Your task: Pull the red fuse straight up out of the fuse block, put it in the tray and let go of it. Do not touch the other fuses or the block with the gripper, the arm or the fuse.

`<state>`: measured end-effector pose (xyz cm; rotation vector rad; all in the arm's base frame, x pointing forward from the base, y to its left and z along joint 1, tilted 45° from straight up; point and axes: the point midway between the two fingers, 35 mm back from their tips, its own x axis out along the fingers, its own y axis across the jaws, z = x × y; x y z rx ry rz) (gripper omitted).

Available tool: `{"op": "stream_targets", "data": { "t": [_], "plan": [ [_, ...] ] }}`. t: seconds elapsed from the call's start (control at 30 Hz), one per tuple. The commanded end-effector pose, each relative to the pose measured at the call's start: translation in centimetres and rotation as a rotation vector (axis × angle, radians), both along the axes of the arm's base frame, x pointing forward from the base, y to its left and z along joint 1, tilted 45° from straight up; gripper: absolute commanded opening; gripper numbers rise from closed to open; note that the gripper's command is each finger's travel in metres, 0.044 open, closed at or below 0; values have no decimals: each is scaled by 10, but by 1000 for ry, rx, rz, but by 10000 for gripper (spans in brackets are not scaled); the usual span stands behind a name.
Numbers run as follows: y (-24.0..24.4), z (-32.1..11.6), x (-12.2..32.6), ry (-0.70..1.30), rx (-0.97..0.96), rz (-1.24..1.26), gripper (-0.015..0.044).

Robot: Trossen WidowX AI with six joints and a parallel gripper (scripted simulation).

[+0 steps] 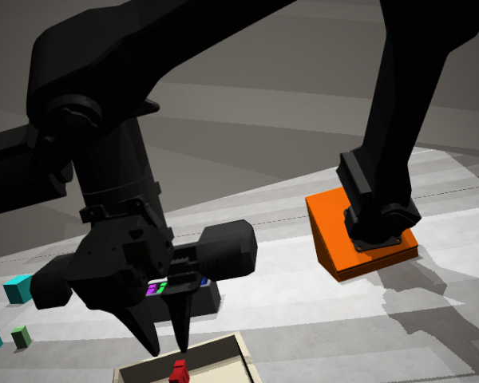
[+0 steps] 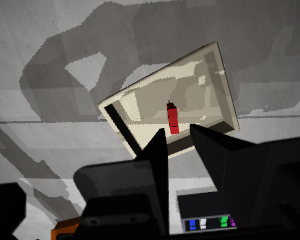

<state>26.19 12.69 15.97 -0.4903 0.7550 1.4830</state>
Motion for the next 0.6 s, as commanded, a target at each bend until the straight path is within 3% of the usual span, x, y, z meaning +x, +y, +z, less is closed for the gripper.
{"op": "stream_targets", "data": {
  "t": [0.0,0.17,0.3,0.57],
  "plan": [
    [0,0,0,-1,0,1,210],
    [-1,2,0,-1,0,1,330],
    [-24,24,2,5,1,-1,330],
    [-26,26,2,5,2,-1,330]
  ]
}}
